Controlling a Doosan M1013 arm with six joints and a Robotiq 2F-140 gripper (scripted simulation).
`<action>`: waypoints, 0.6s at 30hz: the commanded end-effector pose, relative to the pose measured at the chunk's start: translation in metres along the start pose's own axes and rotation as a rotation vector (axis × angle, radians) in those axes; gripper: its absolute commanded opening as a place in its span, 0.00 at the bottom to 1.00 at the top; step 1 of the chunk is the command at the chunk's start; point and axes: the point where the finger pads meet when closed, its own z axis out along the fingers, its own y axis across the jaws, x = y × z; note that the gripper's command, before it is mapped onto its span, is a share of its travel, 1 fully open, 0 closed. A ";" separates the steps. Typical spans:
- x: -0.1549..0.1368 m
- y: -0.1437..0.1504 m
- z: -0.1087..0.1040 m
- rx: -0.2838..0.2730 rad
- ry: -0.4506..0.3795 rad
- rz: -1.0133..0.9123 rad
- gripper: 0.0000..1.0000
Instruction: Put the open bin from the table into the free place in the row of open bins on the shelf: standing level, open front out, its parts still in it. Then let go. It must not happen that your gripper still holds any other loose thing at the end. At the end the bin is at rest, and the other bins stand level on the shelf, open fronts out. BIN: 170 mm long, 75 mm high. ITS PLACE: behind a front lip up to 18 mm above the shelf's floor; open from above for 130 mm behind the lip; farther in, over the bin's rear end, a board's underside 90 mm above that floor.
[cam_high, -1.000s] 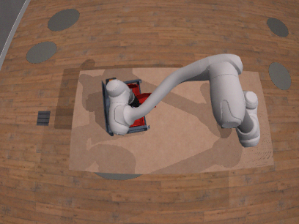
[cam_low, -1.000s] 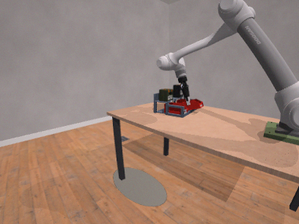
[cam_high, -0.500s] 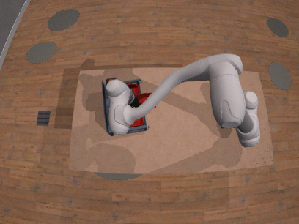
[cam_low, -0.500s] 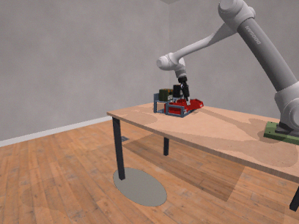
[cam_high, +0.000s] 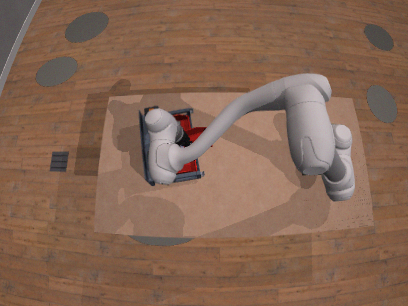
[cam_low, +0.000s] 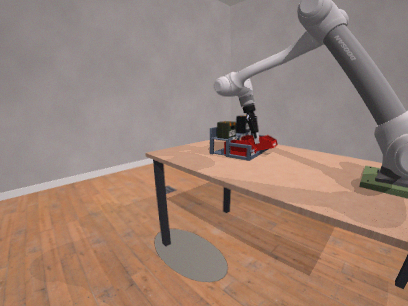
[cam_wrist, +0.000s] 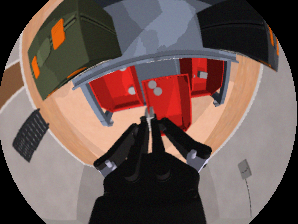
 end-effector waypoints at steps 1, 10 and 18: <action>0.001 -0.004 0.005 0.006 0.004 0.001 0.00; 0.004 -0.004 0.005 0.006 0.020 0.001 0.00; 0.009 -0.004 0.005 0.006 0.042 0.001 0.00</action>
